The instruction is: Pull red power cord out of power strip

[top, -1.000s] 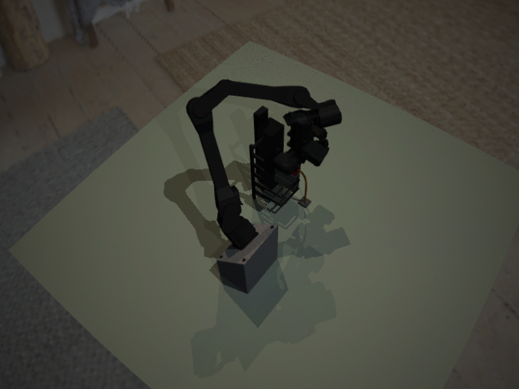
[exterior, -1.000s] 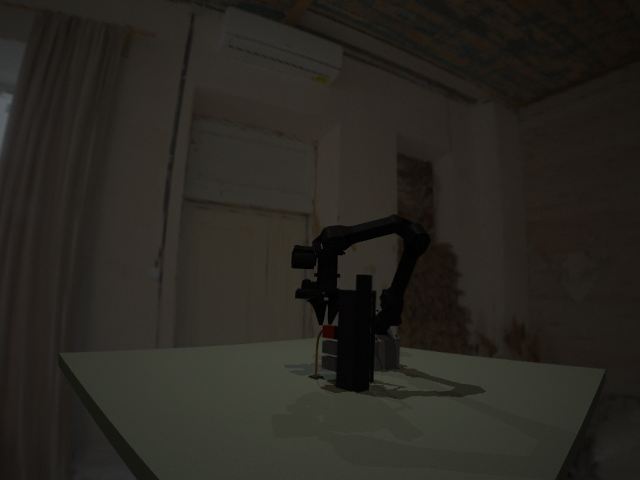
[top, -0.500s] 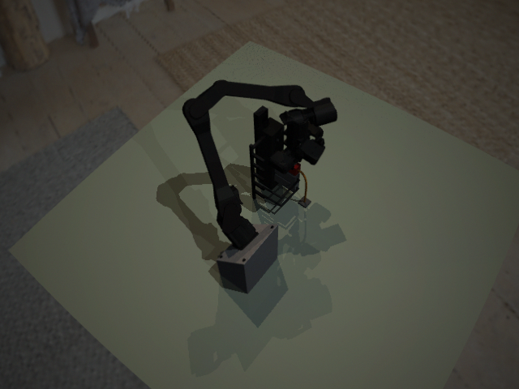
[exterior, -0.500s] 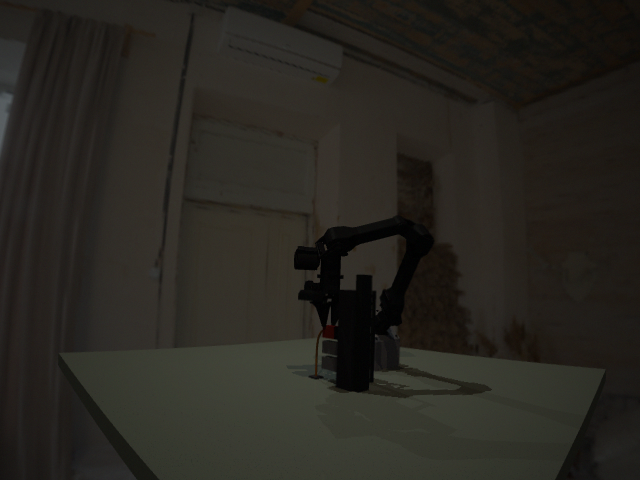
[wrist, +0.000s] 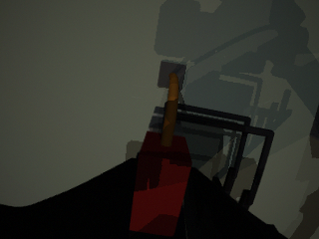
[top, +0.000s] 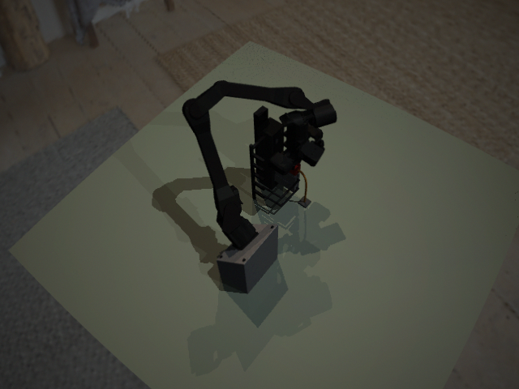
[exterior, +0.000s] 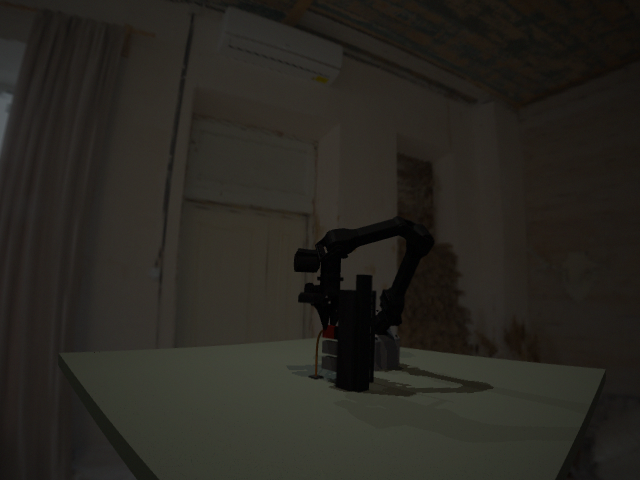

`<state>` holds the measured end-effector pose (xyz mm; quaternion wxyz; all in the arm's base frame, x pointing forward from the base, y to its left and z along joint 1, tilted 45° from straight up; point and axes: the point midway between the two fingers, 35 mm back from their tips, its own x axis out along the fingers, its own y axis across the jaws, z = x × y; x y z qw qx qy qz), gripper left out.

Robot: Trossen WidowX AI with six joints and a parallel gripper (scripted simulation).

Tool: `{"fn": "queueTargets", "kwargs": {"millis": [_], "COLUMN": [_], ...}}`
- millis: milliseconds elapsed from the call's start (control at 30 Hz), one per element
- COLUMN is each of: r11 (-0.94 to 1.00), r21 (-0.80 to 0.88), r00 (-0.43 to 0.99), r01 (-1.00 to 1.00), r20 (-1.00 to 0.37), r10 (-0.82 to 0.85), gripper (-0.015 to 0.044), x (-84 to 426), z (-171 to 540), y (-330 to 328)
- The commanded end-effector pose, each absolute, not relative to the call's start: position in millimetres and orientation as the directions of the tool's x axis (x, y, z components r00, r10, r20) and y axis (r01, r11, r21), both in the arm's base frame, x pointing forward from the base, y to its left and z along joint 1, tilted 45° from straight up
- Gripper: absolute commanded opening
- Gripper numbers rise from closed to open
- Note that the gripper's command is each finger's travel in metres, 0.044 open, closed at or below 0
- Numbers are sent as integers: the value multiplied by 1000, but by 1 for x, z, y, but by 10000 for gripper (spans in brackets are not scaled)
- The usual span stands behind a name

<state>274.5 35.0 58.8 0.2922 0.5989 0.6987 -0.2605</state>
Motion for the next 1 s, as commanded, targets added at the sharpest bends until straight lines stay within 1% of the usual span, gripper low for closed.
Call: {"fn": "queueTargets", "kwargs": {"millis": [0, 67, 967], "r11": [147, 147, 144], "r21": [-14, -14, -15], "r00": [-112, -112, -110], "r01": [989, 989, 989], "r20": [-720, -720, -723], "r10": [684, 684, 682], "gripper": [8, 0, 0], "x": [275, 275, 280], "z": [59, 59, 32], "y": [35, 35, 4]}}
